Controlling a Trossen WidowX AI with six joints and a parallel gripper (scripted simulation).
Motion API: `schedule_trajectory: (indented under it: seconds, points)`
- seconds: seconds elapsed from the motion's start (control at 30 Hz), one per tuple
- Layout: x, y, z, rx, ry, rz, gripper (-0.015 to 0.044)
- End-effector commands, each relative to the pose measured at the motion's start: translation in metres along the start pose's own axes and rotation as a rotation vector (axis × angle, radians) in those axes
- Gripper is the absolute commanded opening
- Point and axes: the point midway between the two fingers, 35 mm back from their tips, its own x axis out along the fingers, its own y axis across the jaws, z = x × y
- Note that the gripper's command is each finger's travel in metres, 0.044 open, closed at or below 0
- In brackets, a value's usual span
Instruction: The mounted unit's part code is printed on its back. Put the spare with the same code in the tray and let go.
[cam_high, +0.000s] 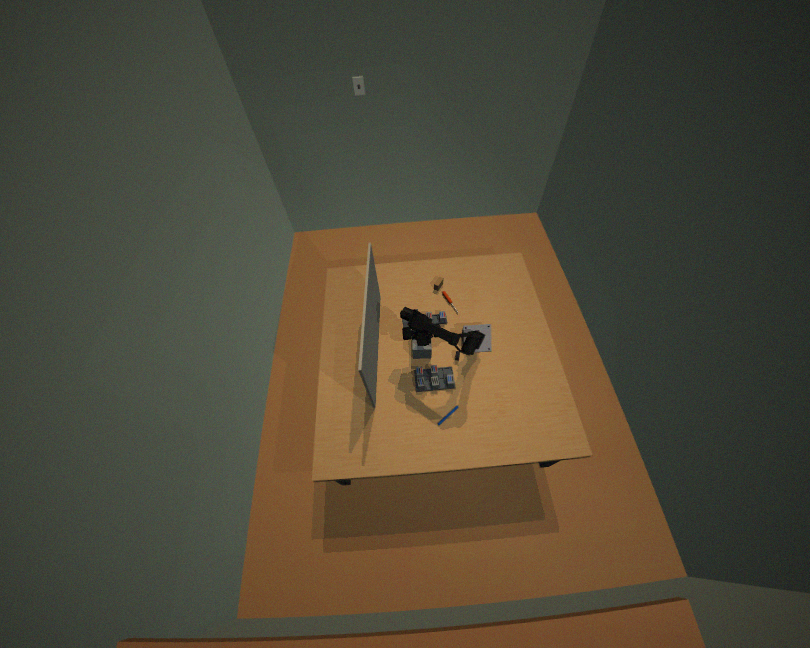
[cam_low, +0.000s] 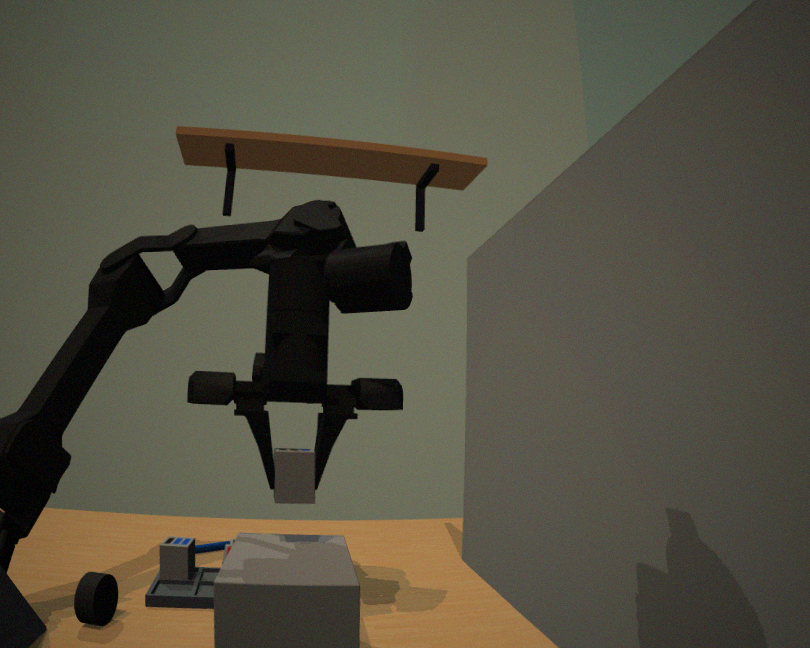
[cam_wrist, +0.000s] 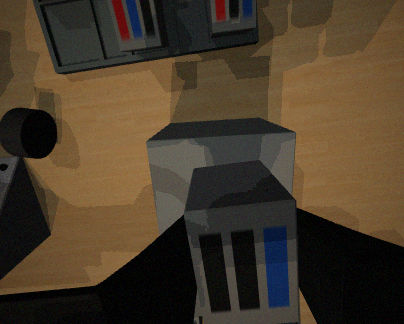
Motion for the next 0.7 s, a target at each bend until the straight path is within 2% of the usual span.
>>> schedule_trajectory:
  seconds: [0.0, 0.67]
  points:
    - [-0.004, -0.010, -0.021, 0.013, 0.020, -0.013, 0.0000]
    - [0.003, -0.038, -0.115, 0.001, 0.017, -0.004, 0.0000]
